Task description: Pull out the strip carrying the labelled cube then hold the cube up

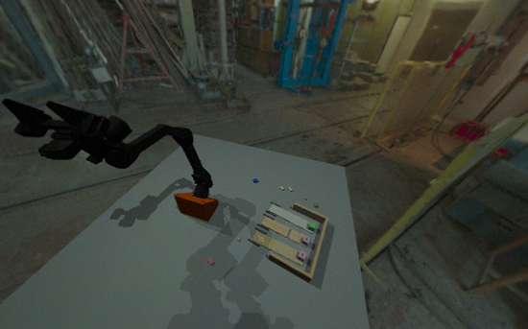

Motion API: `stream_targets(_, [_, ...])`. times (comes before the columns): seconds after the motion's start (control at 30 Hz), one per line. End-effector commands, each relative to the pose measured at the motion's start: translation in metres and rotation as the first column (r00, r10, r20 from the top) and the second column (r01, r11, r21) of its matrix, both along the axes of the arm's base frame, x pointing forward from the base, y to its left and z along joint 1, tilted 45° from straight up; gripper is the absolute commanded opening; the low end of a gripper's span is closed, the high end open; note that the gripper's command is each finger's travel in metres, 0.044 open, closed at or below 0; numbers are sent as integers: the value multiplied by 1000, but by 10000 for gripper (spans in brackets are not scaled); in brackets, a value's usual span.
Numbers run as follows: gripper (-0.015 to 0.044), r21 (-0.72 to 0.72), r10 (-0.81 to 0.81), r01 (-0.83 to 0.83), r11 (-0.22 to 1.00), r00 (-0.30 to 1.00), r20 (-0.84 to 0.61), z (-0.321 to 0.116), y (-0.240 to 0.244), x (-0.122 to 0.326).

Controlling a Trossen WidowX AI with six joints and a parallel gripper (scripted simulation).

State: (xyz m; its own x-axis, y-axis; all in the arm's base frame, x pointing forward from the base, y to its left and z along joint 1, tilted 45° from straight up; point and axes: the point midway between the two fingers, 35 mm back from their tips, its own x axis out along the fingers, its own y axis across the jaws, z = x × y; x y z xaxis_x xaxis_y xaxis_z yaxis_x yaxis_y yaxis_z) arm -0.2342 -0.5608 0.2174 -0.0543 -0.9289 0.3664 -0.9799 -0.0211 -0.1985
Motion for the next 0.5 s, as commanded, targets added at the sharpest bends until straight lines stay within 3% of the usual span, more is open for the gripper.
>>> stream_targets(0.0, [400,4,10,-10,1000,1000,11,0,-1,3])
stream_targets(0.2, [400,94,272,-334,938,877,396,-12,-18,97])
stream_targets(0.33, [400,118,342,-545,830,665,664,-22,-16,169])
stream_targets(0.47, [400,108,279,-712,694,405,871,-34,-1,240])
